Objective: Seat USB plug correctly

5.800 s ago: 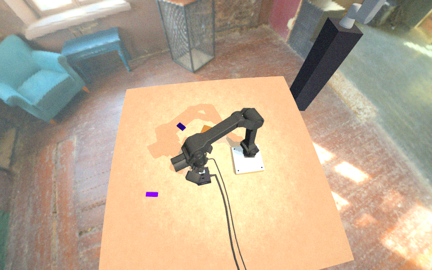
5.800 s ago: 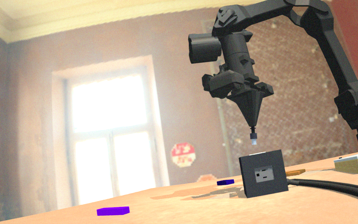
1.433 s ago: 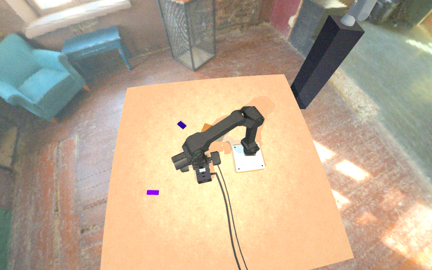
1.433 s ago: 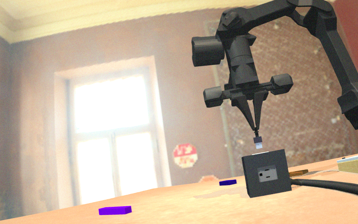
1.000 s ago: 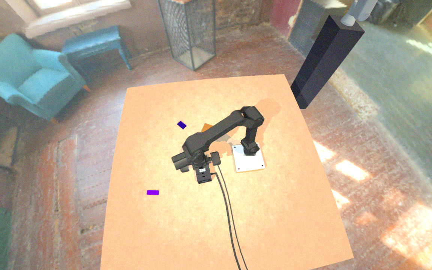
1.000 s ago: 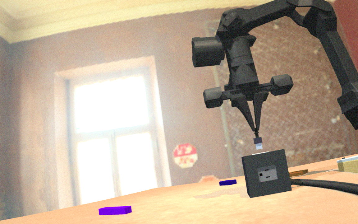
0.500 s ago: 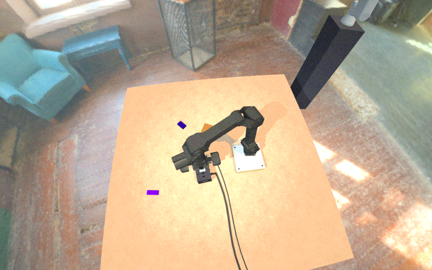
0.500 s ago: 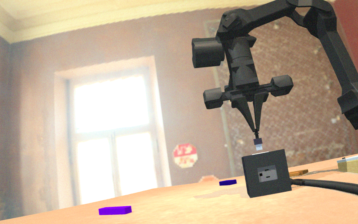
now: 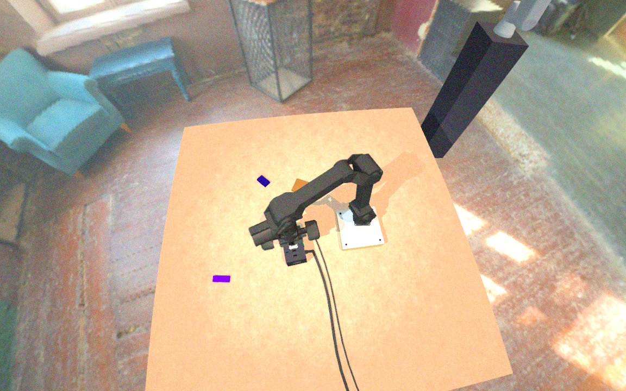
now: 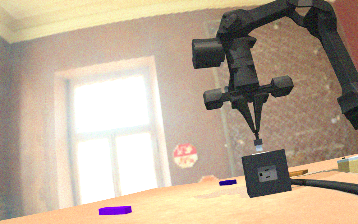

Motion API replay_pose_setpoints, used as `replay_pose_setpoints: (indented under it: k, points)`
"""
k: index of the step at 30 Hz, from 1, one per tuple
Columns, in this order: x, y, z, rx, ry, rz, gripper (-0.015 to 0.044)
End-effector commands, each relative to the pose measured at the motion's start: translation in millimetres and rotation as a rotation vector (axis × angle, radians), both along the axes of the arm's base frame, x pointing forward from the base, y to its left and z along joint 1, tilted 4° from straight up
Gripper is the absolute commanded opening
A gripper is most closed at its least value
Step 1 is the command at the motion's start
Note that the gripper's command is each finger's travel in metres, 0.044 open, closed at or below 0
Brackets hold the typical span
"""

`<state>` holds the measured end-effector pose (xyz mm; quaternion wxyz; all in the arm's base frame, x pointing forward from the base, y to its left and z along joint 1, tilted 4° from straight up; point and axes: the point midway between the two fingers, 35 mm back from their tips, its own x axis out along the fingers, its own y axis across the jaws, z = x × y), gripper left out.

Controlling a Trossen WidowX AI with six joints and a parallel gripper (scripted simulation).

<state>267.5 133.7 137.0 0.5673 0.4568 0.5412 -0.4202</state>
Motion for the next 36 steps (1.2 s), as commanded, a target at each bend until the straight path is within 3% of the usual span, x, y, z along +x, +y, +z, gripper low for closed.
replay_pose_setpoints:
  k: [1, 36]
  points:
    - [0.0, 1.0, -0.8, 0.006, 0.003, 0.004, 0.0000]
    - [0.3, 0.8, -5.0, 0.006, 0.003, 0.004, 0.0000]
